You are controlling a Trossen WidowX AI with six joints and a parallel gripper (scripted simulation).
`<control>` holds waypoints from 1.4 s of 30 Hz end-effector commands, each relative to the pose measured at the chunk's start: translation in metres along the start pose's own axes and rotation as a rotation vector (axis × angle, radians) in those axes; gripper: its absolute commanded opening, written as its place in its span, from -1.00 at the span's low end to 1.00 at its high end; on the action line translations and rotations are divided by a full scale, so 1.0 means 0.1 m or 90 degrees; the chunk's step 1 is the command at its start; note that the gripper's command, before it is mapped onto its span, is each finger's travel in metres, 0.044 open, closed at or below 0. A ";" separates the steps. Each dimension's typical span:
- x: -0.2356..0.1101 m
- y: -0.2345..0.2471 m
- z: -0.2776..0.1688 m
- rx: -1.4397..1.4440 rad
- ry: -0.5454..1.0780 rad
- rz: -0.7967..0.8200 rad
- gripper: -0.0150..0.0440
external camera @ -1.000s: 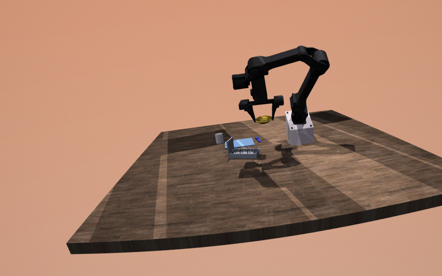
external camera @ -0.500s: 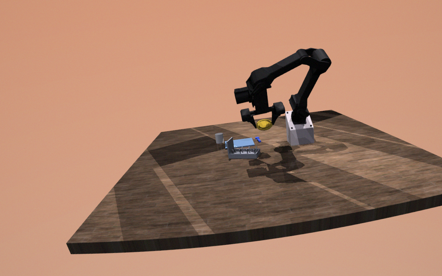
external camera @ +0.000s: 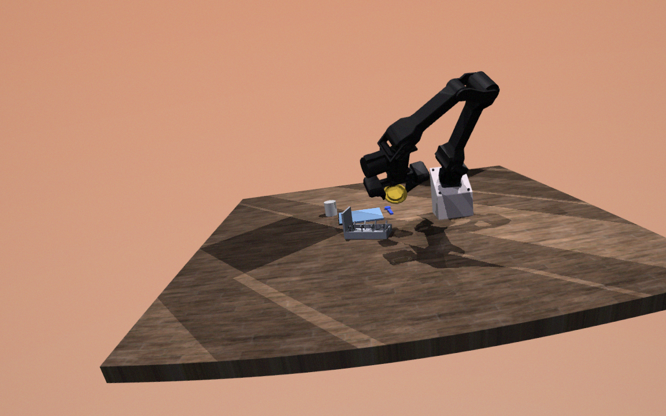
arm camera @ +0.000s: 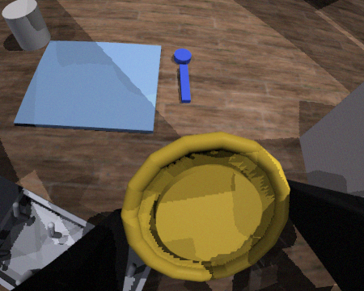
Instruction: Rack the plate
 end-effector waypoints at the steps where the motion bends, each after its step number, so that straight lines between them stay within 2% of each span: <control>1: 0.07 -0.01 -0.05 -0.023 -0.046 0.009 -0.49; 21: 0.32 -0.04 -0.38 -0.149 -0.271 0.137 -0.49; 42: 0.42 -0.21 -0.69 -0.225 -0.462 0.346 -0.49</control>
Point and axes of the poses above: the point midway between the two fingers, 35 mm back from their tips, its own x axis out along the fingers, its own y axis across the jaws, z = x × y, the point moved 8 cm from there along -x, back along the fingers, and after that the axes turned 8 degrees about -x, right-handed, at the moved point
